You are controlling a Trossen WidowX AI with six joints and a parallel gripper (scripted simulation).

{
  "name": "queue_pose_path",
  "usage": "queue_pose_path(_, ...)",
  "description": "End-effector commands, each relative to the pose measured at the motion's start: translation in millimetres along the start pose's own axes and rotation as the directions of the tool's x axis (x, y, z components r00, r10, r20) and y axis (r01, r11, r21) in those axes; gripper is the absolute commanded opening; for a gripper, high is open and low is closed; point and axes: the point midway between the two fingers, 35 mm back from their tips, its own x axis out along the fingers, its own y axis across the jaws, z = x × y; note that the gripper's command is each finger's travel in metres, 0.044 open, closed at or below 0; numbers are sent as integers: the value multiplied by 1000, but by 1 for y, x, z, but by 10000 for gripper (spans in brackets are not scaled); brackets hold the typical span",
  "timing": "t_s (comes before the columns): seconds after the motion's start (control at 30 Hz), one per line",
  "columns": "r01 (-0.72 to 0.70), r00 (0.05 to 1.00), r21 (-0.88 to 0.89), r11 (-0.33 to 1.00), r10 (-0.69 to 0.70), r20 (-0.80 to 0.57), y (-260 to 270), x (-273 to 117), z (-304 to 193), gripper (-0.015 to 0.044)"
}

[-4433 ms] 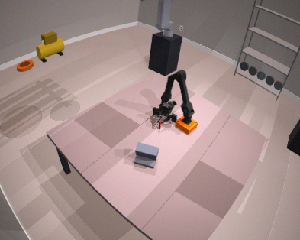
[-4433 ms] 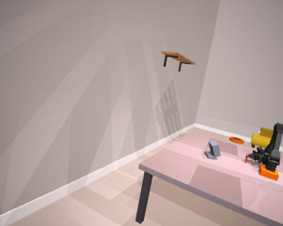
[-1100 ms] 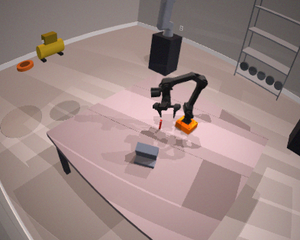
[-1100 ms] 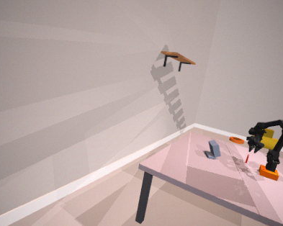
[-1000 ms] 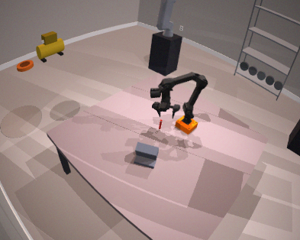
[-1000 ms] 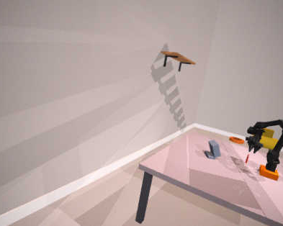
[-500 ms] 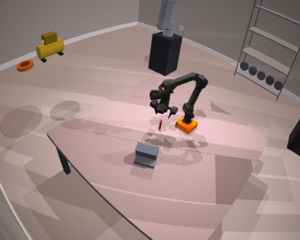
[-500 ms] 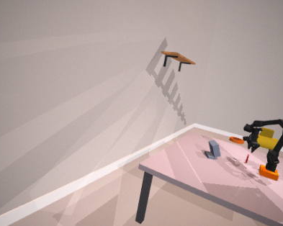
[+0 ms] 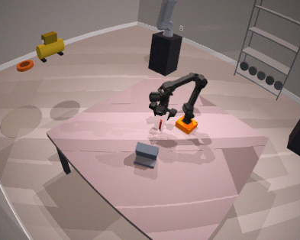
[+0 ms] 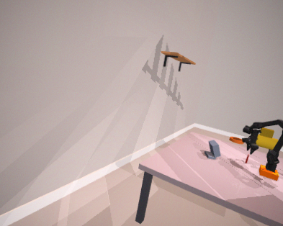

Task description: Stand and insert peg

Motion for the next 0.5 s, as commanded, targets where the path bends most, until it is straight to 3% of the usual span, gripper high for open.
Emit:
queue_pose_path(0.0,-2,1000,-8,1000,2,-8,1,6,-1,440)
queue_pose_path(0.47,-2,1000,-8,1000,2,-8,0,30,-1,440)
